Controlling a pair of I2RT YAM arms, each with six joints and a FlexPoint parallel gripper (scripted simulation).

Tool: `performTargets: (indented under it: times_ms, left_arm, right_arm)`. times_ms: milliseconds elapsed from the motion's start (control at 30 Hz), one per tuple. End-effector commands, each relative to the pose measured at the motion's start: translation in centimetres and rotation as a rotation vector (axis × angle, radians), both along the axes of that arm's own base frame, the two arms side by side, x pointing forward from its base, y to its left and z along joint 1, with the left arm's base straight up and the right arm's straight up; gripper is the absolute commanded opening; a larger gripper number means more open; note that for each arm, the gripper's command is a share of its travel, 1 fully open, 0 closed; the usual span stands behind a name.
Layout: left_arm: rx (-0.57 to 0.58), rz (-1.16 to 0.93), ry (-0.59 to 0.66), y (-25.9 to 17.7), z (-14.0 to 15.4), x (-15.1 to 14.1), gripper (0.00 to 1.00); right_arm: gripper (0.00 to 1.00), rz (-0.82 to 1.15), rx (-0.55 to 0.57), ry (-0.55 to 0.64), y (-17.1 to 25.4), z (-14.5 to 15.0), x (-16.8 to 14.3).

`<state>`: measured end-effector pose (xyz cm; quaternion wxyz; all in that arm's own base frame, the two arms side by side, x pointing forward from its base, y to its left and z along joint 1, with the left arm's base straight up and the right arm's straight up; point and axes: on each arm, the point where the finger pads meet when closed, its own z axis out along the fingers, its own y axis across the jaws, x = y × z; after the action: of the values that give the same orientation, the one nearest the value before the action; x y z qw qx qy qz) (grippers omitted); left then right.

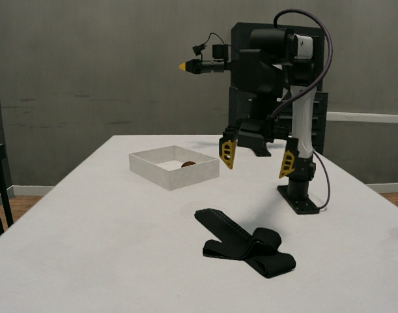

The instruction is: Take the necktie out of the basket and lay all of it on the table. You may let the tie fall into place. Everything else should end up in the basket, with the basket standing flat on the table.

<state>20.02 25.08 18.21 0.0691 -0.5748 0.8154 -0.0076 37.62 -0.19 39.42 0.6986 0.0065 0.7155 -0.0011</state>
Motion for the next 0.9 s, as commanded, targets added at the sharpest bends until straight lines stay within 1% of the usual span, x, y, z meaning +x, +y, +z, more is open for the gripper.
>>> performTargets:
  times_ms: [0, 300, 367, 867]
  left_arm:
    - [0.078, -0.060, -0.103, -1.0, 1.9, 1.5, 1.00]
    - [0.205, -0.197, -0.275, -4.9, 4.8, 4.0, 1.00]
    - [0.205, -0.197, -0.275, -4.9, 4.8, 4.0, 1.00]
    - [0.446, -0.457, -0.600, -12.1, 10.3, 8.8, 1.00]
  right_arm:
    - [1.00, 0.000, 0.000, -0.003, 0.0, 0.1, 0.0]
    - [1.00, 0.000, 0.000, -0.003, 0.0, 0.1, 0.0]
    - [1.00, 0.000, 0.000, -0.003, 0.0, 0.1, 0.0]
    - [1.00, 0.000, 0.000, -0.003, 0.0, 0.1, 0.0]
